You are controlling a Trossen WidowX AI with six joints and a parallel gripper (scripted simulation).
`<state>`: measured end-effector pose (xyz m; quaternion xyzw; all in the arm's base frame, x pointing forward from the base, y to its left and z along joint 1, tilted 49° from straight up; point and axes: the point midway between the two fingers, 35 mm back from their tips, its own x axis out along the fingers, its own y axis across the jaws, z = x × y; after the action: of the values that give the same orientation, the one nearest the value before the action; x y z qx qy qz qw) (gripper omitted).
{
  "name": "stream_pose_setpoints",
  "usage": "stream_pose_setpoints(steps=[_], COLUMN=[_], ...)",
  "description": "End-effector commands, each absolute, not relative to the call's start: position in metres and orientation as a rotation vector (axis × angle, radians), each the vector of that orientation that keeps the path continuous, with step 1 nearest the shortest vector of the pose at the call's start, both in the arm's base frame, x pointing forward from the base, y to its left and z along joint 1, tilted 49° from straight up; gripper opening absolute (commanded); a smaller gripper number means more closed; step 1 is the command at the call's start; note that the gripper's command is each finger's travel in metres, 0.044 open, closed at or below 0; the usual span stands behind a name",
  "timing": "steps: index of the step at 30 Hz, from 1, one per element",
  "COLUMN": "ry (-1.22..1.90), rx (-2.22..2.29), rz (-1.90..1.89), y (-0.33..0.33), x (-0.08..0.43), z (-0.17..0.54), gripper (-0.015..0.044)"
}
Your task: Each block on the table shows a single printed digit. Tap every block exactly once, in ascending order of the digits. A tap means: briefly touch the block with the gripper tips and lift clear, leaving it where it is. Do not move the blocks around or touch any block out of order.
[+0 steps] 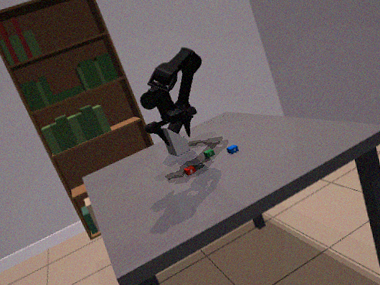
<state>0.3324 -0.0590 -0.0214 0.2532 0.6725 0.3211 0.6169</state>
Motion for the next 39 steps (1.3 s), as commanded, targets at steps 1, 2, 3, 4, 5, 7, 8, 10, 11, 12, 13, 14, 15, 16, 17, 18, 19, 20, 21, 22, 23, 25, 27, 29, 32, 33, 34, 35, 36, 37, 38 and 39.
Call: stream_pose_setpoints(steps=[1,2,3,4,5,7,8,10,11,12,13,14,15,16,17,18,19,20,21,22,23,25,27,29,32,33,34,35,36,37,38,39], ry=[1.551,1.551,1.552,1.552,1.552,1.553,1.554,1.554,1.554,1.554,1.554,1.554,1.554,1.554,1.554,1.554,1.554,1.554,1.554,1.554,1.554,1.554,1.554,1.554,1.554,1.554,1.554,1.553,1.553,1.552,1.552,1.551], rx=[0.583,0.584,0.585,0.585,0.586,0.588,0.588,0.589,0.589,0.589,0.589,0.589,0.589,0.589,0.589,0.589,0.589,0.589,0.589,0.589,0.589,0.589,0.589,0.589,0.589,0.588,0.588,0.587,0.586,0.586,0.586,0.587], rz=[0.74,0.74,0.74,0.74,0.741,0.742,0.742,0.743,0.743,0.743,0.743,0.743,0.743,0.743,0.743,0.743,0.743,0.743,0.743,0.743,0.743,0.743,0.743,0.743,0.743,0.742,0.741,0.74,0.739,0.739,0.74,0.741], y=[-0.04,-0.033,-0.026,-0.019,-0.012,0.001,0.007,0.011,0.011,0.011,0.011,0.011,0.011,0.011,0.011,0.011,0.011,0.011,0.011,0.011,0.011,0.011,0.011,0.011,0.011,0.012,0.014,0.019,0.025,0.031,0.039,0.047], x=[0.317,0.311,0.304,0.297,0.289,0.273,0.265,0.259,0.259,0.259,0.259,0.259,0.259,0.259,0.259,0.259,0.259,0.259,0.259,0.259,0.259,0.259,0.259,0.259,0.259,0.261,0.267,0.276,0.287,0.298,0.308,0.318], z=[0.008,0.018,0.027,0.035,0.043,0.057,0.063,0.067,0.067,0.067,0.067,0.067,0.067,0.067,0.067,0.067,0.067,0.067,0.067,0.067,0.067,0.067,0.067,0.067,0.067,0.067,0.07,0.075,0.08,0.086,0.093,0.099], gripper=[0.04,0.04,0.04,0.04,0.04,0.04,0.04,0.04,0.04,0.04,0.04,0.04,0.04,0.04,0.04,0.04,0.04,0.04,0.04,0.04,0.04,0.04,0.04,0.04,0.04,0.04,0.04,0.04,0.04,0.04,0.04,0.04])
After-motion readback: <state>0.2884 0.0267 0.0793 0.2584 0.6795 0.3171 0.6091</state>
